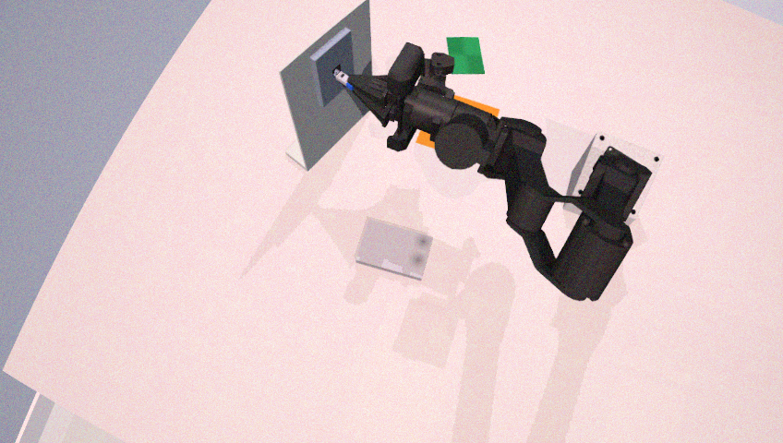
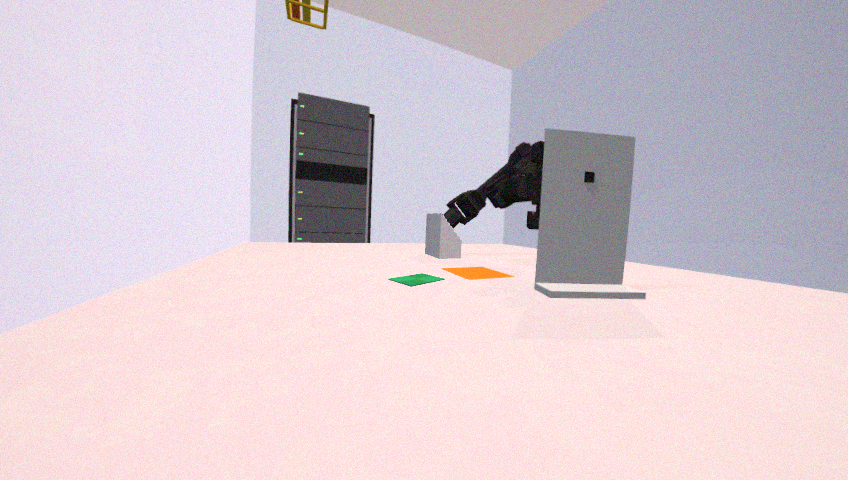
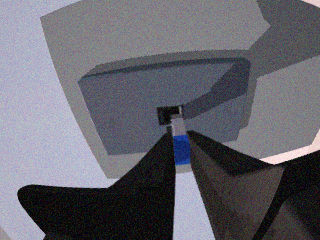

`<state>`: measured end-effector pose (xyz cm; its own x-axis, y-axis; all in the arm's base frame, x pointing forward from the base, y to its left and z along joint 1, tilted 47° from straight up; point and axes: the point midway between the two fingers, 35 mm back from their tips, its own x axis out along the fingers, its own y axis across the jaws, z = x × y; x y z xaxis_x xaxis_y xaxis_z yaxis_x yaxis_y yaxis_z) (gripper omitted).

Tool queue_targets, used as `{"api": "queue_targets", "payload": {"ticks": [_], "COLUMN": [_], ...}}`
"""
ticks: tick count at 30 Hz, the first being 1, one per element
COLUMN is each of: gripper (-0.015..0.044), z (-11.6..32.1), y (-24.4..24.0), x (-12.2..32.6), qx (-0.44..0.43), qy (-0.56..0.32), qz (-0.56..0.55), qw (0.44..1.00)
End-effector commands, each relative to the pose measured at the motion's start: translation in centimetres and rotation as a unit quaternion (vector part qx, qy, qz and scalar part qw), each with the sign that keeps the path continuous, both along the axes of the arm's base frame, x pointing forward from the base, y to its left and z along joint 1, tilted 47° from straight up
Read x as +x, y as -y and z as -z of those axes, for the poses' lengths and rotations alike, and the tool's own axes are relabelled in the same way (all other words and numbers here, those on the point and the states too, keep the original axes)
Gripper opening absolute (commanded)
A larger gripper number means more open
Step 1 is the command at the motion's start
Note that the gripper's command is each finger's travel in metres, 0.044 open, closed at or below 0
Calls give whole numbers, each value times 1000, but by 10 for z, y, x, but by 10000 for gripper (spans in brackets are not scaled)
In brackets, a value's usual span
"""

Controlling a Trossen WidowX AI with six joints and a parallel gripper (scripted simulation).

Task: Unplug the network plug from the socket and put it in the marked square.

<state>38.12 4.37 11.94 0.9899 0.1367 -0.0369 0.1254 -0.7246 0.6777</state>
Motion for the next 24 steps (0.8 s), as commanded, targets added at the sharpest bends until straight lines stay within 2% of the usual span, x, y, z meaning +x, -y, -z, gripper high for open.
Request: {"api": "queue_targets", "payload": {"ticks": [1,24], "gripper": [0,0], "z": [0,-4], "y": [0,-2], "x": [-3,-14], "qx": [-1,-1], "qy": [-2,-2], "qz": [2,2], "qw": [1000,1000]}}
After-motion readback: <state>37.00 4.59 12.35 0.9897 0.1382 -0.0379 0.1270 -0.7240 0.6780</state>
